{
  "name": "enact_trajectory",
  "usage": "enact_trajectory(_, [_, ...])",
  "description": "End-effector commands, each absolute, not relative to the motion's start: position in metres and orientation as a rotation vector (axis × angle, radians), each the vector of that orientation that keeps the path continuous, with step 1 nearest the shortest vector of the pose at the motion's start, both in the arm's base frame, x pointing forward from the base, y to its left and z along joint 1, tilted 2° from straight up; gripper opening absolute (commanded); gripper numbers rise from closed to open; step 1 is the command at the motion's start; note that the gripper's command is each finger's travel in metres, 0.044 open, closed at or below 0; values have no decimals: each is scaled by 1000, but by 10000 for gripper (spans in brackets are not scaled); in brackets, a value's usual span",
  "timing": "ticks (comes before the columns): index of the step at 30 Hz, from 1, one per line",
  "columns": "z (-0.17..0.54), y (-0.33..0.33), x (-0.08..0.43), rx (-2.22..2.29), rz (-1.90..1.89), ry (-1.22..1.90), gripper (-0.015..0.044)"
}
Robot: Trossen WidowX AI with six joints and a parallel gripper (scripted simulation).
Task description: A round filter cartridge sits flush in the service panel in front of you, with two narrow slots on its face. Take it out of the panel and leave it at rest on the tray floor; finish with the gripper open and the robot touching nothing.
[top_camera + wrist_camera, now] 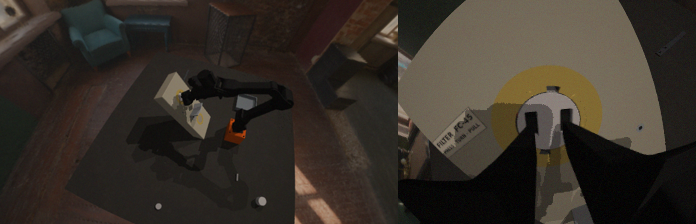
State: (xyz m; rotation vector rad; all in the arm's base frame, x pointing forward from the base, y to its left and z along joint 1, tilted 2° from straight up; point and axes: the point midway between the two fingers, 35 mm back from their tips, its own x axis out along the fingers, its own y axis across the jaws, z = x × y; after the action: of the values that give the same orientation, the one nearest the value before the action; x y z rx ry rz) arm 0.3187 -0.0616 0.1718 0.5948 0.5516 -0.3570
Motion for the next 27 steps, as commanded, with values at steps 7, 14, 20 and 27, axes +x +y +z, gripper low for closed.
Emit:
enact_trajectory(7, [167,-63,322,597,-361,553,90])
enact_trajectory(14, [166,-64,324,597,-361,553,90])
enact_trajectory(20, [165,-63,324,597,-361,553,90])
enact_trajectory(27, [166,-63,324,597,-361,553,90])
